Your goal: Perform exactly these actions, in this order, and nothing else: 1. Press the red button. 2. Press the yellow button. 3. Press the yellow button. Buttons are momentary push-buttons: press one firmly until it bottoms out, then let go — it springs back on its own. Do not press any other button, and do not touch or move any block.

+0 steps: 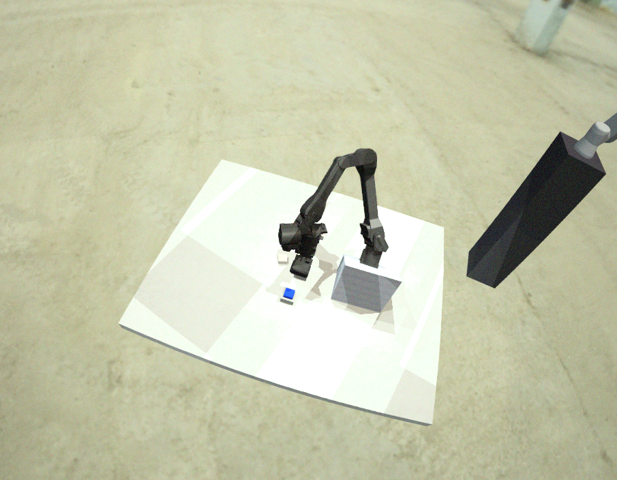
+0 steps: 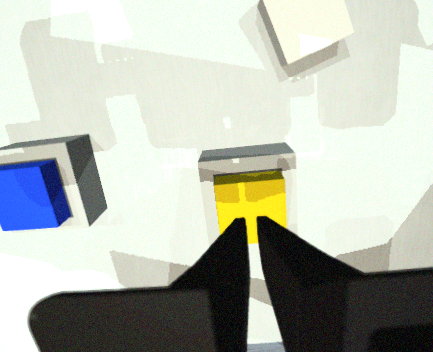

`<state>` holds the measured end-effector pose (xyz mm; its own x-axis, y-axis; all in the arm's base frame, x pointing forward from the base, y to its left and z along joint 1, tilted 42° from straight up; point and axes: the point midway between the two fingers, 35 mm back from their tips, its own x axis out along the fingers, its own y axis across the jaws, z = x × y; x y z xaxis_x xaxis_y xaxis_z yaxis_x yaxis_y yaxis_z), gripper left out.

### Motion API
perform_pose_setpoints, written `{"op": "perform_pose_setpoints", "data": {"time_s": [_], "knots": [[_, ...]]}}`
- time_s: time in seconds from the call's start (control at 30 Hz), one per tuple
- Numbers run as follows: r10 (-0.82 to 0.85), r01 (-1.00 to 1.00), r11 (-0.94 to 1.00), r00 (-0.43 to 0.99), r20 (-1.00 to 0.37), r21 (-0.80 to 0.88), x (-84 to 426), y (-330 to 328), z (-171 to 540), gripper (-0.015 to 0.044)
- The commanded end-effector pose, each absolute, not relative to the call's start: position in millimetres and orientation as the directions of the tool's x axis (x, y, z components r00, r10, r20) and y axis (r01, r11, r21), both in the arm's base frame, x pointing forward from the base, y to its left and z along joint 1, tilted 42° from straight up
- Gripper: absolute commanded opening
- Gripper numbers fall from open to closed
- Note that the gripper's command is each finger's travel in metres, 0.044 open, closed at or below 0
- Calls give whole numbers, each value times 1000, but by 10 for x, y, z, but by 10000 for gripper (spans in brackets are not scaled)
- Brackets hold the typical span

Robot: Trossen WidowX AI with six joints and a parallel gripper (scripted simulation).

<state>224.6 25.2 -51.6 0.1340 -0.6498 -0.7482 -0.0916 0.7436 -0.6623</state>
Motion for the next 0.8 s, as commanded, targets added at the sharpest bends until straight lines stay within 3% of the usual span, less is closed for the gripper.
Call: {"op": "perform_pose_setpoints", "data": {"time_s": [0.0, 0.77], "knots": [[-655, -99, 738, 129, -744, -667, 2230, 190, -571, 20], [-657, -99, 737, 129, -743, -669, 2248, 56, -712, 20]]}}
